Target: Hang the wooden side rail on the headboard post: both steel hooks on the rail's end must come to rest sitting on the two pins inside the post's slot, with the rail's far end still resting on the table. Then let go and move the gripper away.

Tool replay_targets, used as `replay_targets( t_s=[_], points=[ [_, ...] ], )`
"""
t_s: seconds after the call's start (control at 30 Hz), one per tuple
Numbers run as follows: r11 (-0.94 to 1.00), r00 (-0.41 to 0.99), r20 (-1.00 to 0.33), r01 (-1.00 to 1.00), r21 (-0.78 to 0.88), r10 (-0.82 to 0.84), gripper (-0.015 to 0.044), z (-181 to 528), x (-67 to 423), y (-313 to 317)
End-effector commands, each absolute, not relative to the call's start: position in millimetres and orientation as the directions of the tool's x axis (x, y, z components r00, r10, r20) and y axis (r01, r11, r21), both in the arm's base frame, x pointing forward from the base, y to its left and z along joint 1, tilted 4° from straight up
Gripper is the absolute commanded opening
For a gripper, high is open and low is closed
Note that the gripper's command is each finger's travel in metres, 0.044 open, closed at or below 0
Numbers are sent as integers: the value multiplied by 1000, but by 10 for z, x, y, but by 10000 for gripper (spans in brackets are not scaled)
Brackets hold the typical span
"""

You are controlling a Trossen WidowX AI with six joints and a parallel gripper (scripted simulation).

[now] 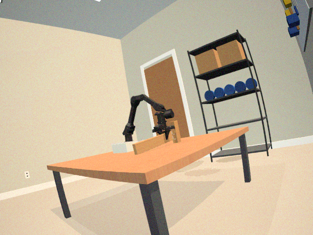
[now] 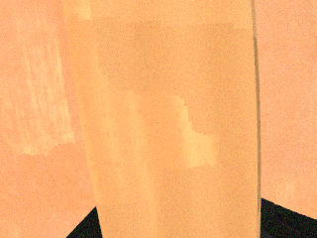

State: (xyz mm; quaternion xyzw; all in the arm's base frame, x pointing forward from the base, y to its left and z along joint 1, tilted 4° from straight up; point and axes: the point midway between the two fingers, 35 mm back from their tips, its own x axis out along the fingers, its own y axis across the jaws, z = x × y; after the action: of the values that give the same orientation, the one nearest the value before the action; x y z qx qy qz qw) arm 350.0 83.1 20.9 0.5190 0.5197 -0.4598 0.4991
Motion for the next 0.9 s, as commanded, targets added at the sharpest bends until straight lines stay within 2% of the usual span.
replay_targets(
  t_s=[0.0, 0.87],
  points=[
    [35, 43, -996, 998, 46, 84, 0, 230, 3516, 843],
    [35, 43, -996, 998, 46, 84, 0, 226, 3512, 871]
  ],
)
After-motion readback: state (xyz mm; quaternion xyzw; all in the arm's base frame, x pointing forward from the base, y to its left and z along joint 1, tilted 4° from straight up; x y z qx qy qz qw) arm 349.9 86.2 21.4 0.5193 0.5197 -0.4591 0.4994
